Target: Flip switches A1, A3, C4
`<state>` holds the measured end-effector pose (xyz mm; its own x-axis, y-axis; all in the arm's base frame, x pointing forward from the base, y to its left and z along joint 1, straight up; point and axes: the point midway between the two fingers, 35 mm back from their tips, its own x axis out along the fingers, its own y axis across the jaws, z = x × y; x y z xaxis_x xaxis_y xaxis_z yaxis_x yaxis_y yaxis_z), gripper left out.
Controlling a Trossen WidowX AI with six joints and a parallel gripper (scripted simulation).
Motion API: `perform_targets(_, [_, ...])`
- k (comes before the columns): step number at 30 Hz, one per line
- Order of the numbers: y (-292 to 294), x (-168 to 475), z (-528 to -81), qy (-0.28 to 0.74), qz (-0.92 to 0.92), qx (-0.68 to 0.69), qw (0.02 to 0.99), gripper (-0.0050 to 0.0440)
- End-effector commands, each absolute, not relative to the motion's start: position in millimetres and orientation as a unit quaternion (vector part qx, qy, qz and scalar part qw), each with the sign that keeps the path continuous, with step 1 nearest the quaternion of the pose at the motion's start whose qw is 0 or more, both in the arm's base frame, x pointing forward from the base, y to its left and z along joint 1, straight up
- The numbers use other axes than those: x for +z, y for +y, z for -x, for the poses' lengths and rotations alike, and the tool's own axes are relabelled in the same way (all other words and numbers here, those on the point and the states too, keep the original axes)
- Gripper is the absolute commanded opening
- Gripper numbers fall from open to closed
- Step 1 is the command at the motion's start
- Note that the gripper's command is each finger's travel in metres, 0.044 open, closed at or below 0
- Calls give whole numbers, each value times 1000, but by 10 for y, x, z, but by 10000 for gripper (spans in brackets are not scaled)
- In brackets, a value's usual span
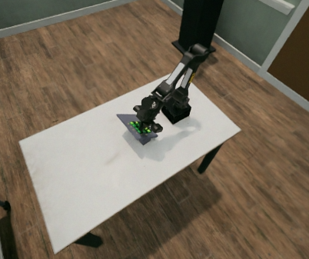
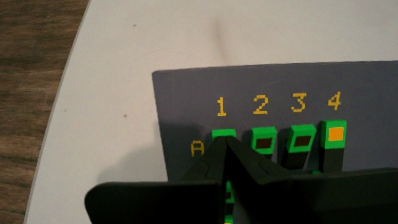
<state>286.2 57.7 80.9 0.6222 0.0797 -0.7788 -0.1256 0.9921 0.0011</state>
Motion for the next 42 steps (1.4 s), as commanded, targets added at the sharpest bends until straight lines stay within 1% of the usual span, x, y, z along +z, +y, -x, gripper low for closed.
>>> perform_targets(1, [579,822,-2884,427,27,59,902,-50])
perform_targets(42, [579,781,-2896,429,28,59,901,-50])
